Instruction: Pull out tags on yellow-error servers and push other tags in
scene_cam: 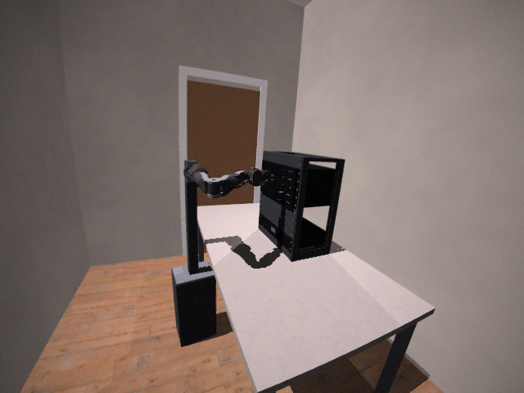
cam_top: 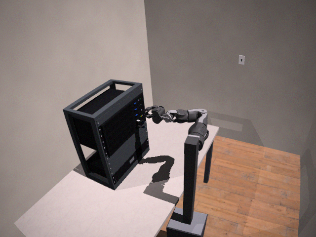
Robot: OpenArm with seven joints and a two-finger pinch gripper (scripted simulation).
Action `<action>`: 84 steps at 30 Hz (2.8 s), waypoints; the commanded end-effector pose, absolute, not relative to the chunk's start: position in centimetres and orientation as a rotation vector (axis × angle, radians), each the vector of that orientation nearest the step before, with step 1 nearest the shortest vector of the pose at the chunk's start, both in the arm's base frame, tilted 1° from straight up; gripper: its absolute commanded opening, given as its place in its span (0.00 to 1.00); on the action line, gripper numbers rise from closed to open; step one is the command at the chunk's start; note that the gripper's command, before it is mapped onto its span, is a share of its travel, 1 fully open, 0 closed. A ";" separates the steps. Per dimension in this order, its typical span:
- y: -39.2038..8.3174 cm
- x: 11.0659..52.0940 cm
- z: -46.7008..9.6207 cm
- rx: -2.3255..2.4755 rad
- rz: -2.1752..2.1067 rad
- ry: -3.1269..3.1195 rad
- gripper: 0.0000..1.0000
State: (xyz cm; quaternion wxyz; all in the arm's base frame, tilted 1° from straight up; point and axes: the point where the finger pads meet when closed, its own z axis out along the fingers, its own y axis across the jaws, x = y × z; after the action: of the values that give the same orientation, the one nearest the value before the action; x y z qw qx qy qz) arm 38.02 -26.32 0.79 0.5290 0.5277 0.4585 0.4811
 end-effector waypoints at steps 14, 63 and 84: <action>-26.8 43.1 0.6 1.258 1.137 1.115 0.10; -26.8 45.3 0.7 1.257 1.138 1.116 0.10; -27.0 46.1 0.7 1.257 1.138 1.116 0.10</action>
State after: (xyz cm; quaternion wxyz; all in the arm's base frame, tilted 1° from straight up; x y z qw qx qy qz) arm 46.06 -27.14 0.76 0.5292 0.5269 0.4643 0.4762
